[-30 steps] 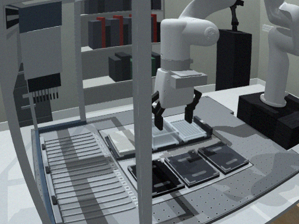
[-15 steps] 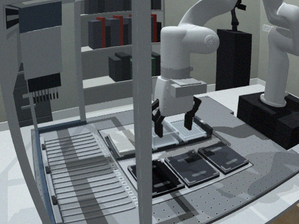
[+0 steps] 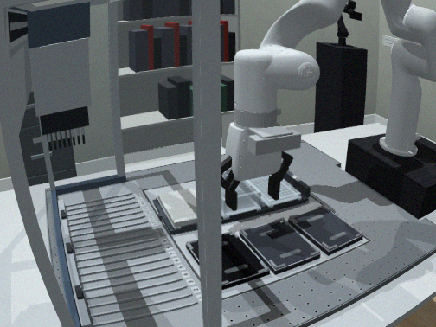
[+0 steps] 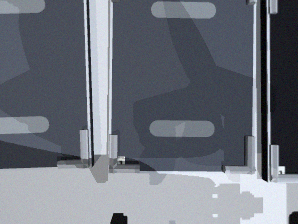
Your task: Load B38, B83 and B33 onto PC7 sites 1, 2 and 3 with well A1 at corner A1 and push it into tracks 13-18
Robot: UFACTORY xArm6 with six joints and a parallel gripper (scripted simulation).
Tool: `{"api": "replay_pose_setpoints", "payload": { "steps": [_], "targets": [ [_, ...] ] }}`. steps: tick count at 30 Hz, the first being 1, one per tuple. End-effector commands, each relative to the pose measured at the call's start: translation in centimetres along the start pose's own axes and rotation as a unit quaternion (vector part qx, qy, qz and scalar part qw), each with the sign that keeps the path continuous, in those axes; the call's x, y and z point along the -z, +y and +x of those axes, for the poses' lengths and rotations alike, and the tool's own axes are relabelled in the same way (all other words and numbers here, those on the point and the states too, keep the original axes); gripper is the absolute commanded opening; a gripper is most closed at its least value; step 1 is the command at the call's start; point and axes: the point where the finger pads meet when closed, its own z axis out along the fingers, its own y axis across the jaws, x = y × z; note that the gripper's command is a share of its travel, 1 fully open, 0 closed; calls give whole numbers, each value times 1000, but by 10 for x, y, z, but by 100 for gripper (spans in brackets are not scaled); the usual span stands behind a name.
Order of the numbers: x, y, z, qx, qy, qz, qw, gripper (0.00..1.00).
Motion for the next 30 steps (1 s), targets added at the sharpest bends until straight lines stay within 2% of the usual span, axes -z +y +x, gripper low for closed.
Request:
{"api": "replay_pose_setpoints", "payload": {
  "steps": [1, 15, 30],
  "targets": [
    [-5, 2, 0, 0, 0, -2, 1000, 100],
    [-25, 2, 0, 0, 0, -2, 1000, 100],
    [-28, 2, 0, 0, 0, -2, 1000, 100]
  ]
}}
